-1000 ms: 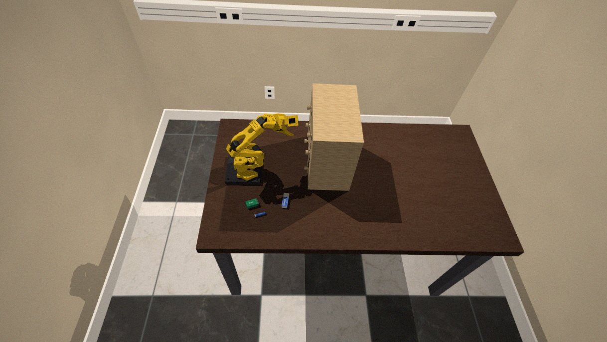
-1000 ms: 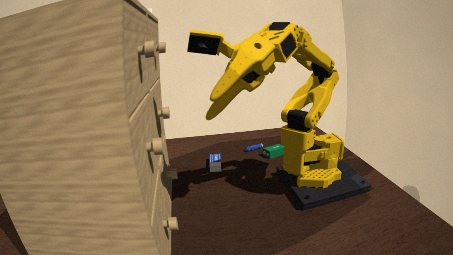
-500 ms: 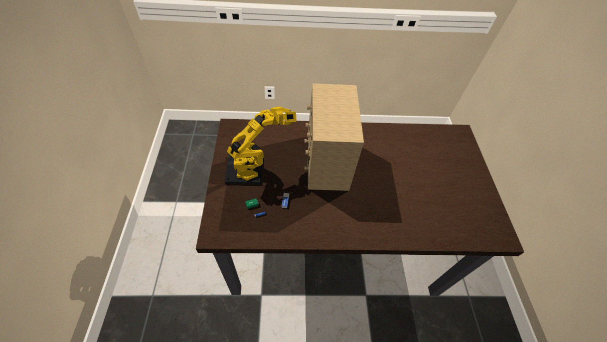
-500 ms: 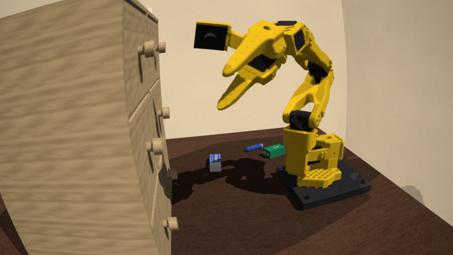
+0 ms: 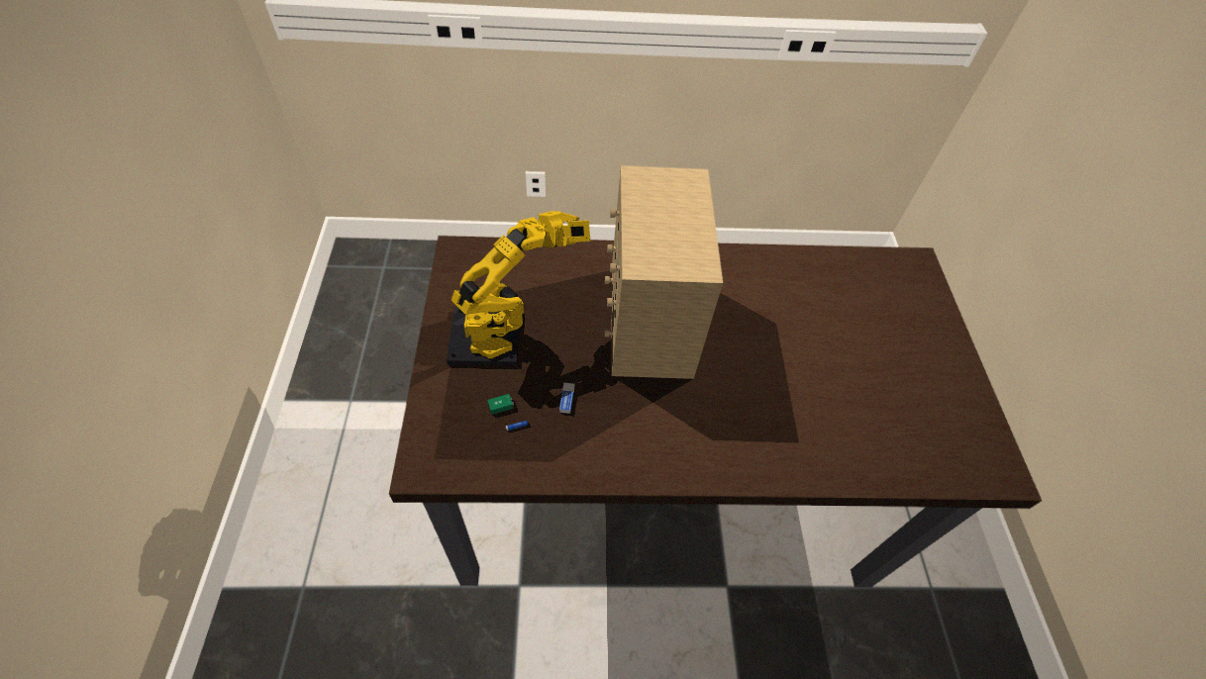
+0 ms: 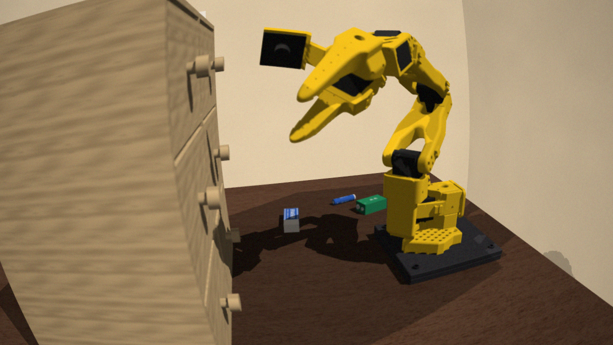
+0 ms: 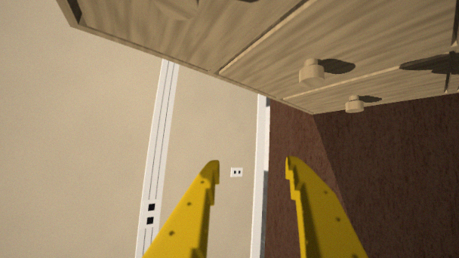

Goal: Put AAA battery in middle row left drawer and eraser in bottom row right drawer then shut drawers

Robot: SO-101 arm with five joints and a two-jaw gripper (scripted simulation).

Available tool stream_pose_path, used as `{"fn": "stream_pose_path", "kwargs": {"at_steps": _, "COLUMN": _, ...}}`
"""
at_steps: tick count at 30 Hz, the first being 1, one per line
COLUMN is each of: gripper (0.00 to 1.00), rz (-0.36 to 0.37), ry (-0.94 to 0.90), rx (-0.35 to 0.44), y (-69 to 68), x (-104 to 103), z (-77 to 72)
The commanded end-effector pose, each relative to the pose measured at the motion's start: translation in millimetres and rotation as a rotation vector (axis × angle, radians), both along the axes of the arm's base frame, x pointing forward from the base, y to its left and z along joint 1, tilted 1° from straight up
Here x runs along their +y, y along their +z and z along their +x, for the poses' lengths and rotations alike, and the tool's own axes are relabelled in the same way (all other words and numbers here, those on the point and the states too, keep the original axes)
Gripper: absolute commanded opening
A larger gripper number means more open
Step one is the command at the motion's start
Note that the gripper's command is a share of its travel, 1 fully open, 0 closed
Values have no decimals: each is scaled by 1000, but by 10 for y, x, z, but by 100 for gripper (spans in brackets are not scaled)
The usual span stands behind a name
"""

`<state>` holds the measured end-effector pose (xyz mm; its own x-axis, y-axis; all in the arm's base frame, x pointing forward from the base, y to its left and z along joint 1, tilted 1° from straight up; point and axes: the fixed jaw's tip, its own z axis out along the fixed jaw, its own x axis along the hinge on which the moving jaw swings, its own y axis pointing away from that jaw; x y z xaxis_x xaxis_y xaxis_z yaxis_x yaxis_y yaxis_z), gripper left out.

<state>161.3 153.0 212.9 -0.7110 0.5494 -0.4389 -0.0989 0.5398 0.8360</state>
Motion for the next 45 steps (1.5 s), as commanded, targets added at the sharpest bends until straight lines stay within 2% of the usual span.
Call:
{"fn": "stream_pose_path", "kwargs": {"at_steps": 1, "gripper": 21, "rz": 5, "ry": -37, "rx": 10, "y": -120, "x": 16, "z": 136}}
{"fn": "stream_pose_path", "kwargs": {"at_steps": 8, "gripper": 21, "rz": 5, "ry": -103, "rx": 10, "y": -365, "x": -9, "z": 360}}
{"fn": "stream_pose_path", "kwargs": {"at_steps": 30, "gripper": 21, "rz": 5, "ry": -103, "rx": 10, "y": -365, "x": -9, "z": 360}}
{"fn": "stream_pose_path", "kwargs": {"at_steps": 45, "gripper": 21, "rz": 5, "ry": -111, "rx": 11, "y": -412, "x": -22, "z": 375}}
